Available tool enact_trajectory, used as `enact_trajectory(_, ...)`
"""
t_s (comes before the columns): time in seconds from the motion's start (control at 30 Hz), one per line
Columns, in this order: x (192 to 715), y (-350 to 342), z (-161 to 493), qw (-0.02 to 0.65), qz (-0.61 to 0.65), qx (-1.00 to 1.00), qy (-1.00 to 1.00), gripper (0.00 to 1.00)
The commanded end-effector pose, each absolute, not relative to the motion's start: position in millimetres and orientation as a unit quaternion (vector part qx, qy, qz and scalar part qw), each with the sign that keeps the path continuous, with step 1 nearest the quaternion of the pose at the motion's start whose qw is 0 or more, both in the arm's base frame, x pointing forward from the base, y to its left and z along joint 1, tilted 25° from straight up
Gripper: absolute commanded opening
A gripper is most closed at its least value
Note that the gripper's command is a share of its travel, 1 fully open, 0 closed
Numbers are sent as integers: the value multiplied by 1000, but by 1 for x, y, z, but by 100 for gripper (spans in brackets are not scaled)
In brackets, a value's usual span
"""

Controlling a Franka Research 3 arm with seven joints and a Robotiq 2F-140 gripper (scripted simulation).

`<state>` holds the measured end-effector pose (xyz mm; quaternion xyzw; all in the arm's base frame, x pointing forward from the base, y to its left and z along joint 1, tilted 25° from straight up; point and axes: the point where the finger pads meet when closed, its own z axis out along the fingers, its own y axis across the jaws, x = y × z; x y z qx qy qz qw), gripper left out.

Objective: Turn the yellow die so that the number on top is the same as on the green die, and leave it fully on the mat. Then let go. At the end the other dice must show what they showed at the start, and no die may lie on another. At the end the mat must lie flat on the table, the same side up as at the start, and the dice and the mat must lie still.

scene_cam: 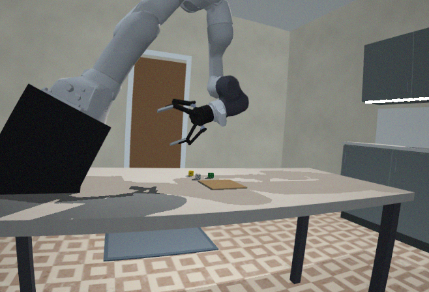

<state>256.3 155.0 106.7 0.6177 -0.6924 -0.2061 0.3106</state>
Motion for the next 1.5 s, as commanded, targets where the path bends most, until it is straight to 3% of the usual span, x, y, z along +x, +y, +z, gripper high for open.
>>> enact_trajectory(0.0, 284, 160, 90, 258, -161, 599, -741, 100)
enact_trajectory(0.7, 345, 159, 74, 57, -51, 548, -833, 100)
enact_trajectory(1.47, 396, 150, 112, -168, 27, 464, -869, 100)
